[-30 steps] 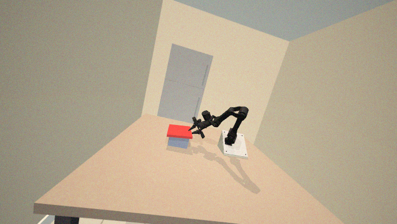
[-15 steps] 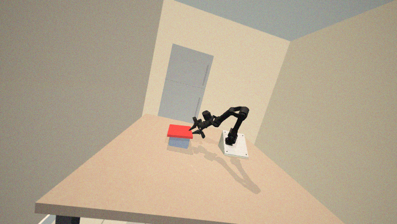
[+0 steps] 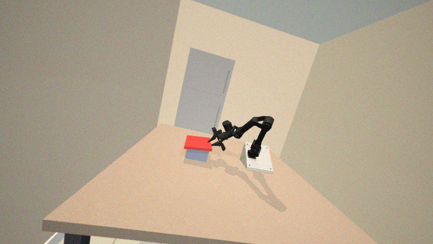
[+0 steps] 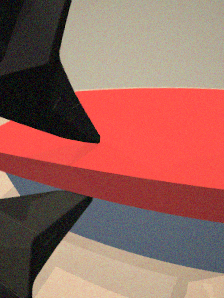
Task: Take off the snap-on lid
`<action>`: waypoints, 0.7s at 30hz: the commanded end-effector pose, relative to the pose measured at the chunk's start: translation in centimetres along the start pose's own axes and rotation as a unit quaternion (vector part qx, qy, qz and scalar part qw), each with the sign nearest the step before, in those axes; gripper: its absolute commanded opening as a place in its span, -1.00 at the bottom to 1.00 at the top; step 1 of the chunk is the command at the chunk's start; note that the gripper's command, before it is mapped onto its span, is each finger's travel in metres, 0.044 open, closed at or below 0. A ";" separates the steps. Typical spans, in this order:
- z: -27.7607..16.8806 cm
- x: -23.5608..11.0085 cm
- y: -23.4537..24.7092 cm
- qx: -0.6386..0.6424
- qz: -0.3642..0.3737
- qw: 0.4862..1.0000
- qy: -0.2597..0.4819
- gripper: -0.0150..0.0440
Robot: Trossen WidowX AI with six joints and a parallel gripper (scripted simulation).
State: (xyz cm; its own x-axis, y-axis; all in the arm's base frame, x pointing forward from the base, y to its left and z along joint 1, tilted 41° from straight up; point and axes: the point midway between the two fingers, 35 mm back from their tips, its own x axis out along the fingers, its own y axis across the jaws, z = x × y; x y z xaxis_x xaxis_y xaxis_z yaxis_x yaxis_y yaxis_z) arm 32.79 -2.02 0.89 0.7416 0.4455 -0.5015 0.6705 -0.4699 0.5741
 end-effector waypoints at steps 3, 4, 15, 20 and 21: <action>0.0 0.1 0.0 0.000 0.000 1.000 0.000 -0.49; 0.0 0.1 0.1 0.000 0.000 1.000 0.000 -0.49; 0.0 -0.1 0.3 0.000 0.000 1.000 0.000 -0.49; 0.0 -0.5 0.8 0.000 0.000 1.000 0.000 -0.49; 0.0 -0.6 1.0 0.000 0.000 1.000 0.000 -0.49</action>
State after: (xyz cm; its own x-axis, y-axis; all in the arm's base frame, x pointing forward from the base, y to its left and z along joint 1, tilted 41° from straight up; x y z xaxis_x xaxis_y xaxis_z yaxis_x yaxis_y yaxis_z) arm 32.83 -2.41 1.37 0.7397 0.4459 -0.5041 0.6727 -0.4695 0.5719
